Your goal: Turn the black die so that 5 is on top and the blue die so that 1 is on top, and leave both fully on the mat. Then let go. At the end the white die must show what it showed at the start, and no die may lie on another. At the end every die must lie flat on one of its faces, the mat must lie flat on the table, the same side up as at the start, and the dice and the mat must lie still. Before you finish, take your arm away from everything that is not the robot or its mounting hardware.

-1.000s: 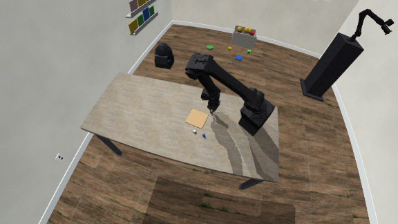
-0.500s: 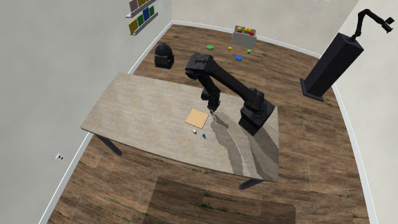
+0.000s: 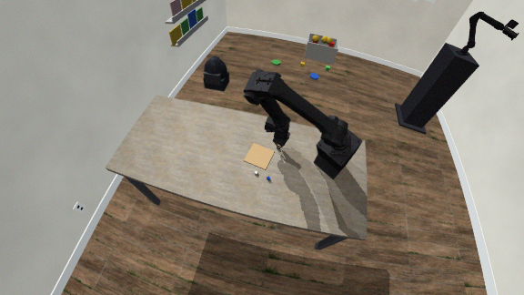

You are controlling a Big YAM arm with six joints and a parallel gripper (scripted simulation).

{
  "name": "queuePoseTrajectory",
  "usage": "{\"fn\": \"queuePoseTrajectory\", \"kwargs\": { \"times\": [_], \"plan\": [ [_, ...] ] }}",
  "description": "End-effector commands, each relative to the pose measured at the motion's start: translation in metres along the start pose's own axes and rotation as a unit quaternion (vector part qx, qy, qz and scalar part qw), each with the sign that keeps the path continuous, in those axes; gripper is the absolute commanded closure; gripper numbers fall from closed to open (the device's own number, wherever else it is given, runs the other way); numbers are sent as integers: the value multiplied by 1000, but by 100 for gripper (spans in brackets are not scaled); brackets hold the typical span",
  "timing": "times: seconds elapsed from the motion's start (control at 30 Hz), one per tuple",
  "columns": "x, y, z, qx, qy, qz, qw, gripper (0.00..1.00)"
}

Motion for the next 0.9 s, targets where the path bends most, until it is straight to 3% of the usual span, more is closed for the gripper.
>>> {"fn": "queuePoseTrajectory", "kwargs": {
  "times": [0.0, 0.87],
  "plan": [
    [5, -2, -1, -4, -5, 1, 1000, 69],
    [4, 0, -1, -3, -4, 1, 1000, 69]
  ]
}}
Point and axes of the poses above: the point where the finger pads meet when closed, its own y axis out along the fingers, its own x axis across the jaws, z = x × y, the point moved 3 cm from there along -y, back along the fingers, and after that the axes turned 15 degrees about -y, right-handed, at the moved point
